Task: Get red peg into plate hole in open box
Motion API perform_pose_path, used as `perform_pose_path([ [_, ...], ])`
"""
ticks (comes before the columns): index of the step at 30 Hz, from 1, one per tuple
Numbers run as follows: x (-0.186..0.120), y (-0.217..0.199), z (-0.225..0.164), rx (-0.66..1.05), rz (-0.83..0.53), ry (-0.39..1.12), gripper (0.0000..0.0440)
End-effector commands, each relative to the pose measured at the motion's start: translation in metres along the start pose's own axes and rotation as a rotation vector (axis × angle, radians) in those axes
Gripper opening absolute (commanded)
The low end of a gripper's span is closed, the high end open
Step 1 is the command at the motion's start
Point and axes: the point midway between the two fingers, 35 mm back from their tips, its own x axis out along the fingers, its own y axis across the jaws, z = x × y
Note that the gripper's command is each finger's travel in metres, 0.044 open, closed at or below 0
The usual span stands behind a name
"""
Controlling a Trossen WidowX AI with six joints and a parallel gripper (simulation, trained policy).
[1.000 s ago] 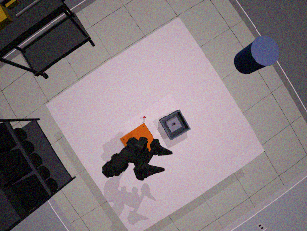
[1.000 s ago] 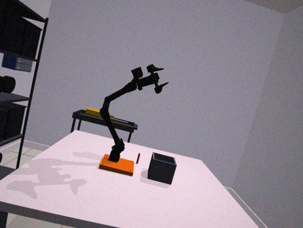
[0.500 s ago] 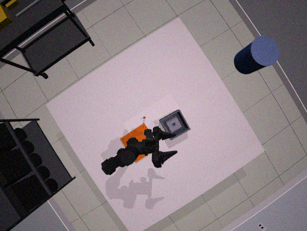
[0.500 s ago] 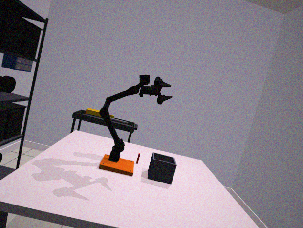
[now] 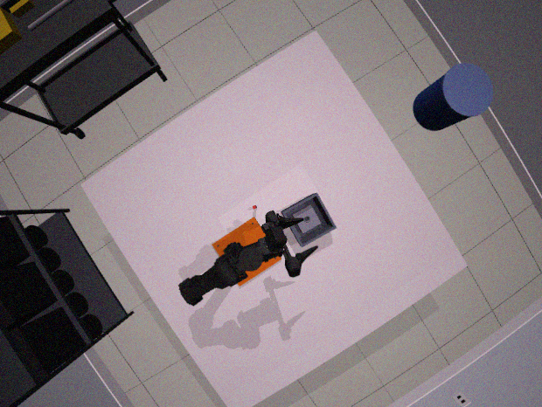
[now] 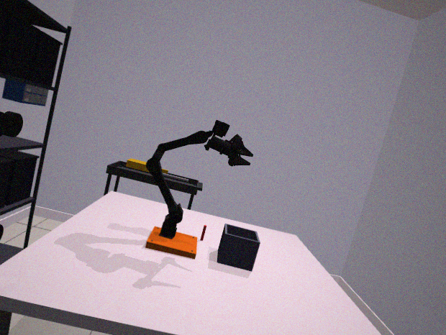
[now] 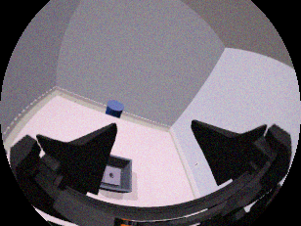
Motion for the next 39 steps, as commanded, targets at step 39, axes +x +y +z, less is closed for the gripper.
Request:
perform_pose_path([
  [39,-0.009,0.168,-0.162,0.883,0.376,1.047,0.044],
])
